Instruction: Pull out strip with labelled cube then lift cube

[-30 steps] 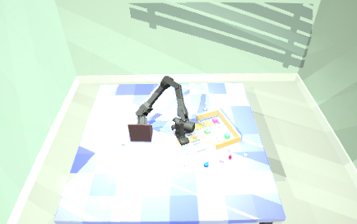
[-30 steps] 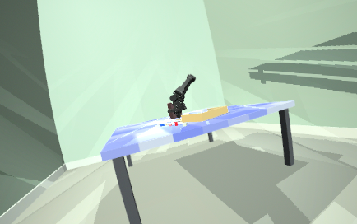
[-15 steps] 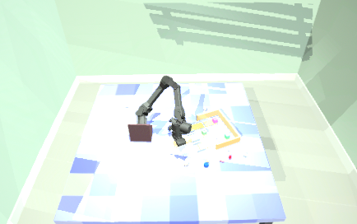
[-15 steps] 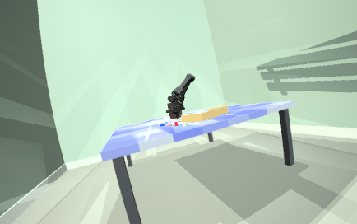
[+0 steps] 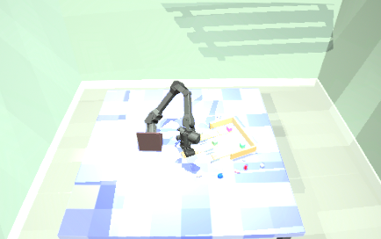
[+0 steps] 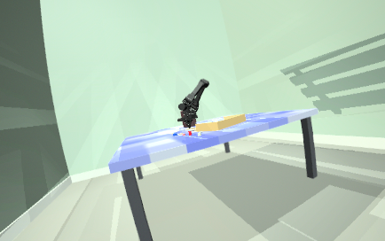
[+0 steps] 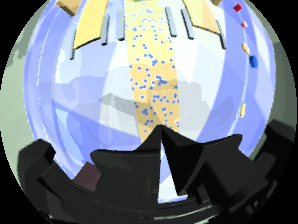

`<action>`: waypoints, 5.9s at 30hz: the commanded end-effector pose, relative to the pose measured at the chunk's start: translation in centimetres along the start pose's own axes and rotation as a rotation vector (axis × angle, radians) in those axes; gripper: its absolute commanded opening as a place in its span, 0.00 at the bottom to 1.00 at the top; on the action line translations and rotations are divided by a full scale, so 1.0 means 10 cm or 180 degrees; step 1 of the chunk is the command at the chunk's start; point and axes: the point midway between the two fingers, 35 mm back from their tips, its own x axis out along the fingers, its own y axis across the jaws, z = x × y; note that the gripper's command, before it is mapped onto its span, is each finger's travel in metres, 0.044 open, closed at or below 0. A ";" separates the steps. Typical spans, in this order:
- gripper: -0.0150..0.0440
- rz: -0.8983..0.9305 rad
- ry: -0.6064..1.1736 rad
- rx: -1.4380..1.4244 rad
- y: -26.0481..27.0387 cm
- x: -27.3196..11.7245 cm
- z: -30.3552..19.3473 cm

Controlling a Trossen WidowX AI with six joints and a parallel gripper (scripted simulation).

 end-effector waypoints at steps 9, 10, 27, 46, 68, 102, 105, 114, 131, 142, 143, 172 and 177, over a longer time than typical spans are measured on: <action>0.25 0.0044 0.0066 0.0023 0.03 0.05 -0.15; 0.25 0.0044 0.0066 0.0023 0.03 0.05 -0.15; 0.52 0.0045 0.0061 -0.0551 0.00 -0.40 0.20; 1.00 0.0047 0.0053 -0.0557 0.01 -0.45 0.88; 1.00 0.0047 0.0043 -0.0566 0.04 -0.59 1.76; 0.68 0.0049 0.0037 -0.0570 0.09 -0.22 2.11; 0.68 0.0050 0.0037 -0.0570 0.09 -0.17 2.11; 0.68 0.0055 0.0035 -0.0570 0.10 -0.04 2.10; 0.33 0.0045 0.0039 -0.0589 0.10 -0.06 2.11; 0.25 0.0050 0.0026 -0.0463 0.20 -0.30 1.85; 0.25 0.0049 0.0029 -0.0476 0.21 -0.33 1.81; 0.25 0.0054 0.0052 -0.0554 0.51 -0.54 1.04; 0.25 0.0050 0.0055 -0.0554 0.50 -0.82 1.05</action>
